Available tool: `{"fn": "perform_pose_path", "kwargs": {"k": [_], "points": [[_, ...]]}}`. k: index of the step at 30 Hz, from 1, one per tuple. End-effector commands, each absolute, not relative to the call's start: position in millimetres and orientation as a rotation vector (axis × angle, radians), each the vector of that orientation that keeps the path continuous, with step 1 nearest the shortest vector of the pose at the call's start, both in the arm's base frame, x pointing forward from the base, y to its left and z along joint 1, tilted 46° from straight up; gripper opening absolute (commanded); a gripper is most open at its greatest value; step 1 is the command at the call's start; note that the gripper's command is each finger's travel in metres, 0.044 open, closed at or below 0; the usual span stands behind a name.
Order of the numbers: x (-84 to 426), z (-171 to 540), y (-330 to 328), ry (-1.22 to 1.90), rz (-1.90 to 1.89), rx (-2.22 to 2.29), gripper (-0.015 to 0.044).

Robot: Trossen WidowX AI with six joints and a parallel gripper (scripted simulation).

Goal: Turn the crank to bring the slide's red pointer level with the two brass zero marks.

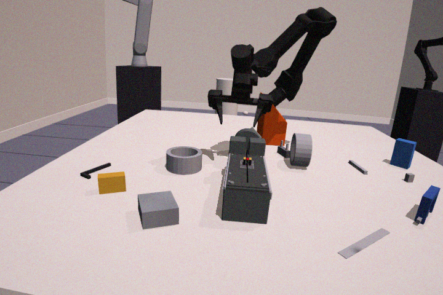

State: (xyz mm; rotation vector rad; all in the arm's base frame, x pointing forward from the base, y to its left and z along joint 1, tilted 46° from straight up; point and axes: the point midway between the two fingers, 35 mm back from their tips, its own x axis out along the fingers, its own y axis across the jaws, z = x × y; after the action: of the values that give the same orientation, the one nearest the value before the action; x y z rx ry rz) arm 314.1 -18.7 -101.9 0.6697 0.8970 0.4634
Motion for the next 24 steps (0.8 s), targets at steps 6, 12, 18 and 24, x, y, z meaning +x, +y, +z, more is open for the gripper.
{"fn": "perform_pose_path", "kwargs": {"k": [6, 12, 18, 24], "points": [[324, -60, -56, 0.890, 0.468, 0.672, 0.0440], [328, -48, -64, 0.897, 0.469, 0.680, 0.0440], [363, -48, -59, 0.946, 0.451, 0.680, 0.0440], [400, -45, -49, 0.986, 0.429, 0.681, 0.0440]]}}
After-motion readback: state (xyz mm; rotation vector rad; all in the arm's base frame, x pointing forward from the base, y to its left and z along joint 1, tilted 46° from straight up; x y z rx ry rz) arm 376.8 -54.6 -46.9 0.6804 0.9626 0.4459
